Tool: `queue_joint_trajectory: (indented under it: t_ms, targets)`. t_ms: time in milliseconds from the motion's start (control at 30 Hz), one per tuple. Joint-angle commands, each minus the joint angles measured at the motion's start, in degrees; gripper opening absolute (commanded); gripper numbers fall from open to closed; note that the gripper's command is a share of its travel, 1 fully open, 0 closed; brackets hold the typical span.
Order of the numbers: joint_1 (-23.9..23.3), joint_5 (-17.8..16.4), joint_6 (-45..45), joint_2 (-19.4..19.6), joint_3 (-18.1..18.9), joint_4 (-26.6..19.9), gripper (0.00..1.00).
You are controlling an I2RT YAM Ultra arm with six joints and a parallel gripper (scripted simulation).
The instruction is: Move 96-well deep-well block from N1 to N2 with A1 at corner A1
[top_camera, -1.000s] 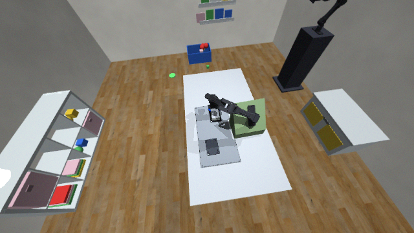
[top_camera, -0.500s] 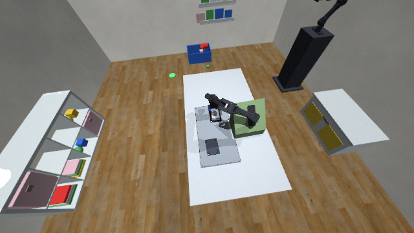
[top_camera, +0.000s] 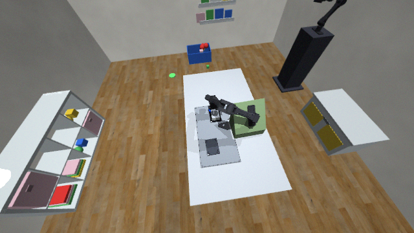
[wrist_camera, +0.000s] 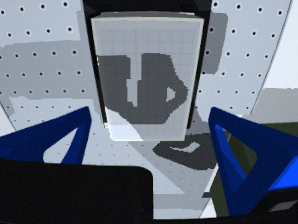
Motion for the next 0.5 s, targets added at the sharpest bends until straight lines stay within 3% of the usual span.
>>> queue_joint_trajectory:
  t_ms: [0, 467]
  targets:
    - [-0.23, -0.13, 0.8, -0.16, -0.05, 1.47, 1.0]
    - [1.83, -1.1, 3.17, 1.51, -1.04, 5.64, 1.0]
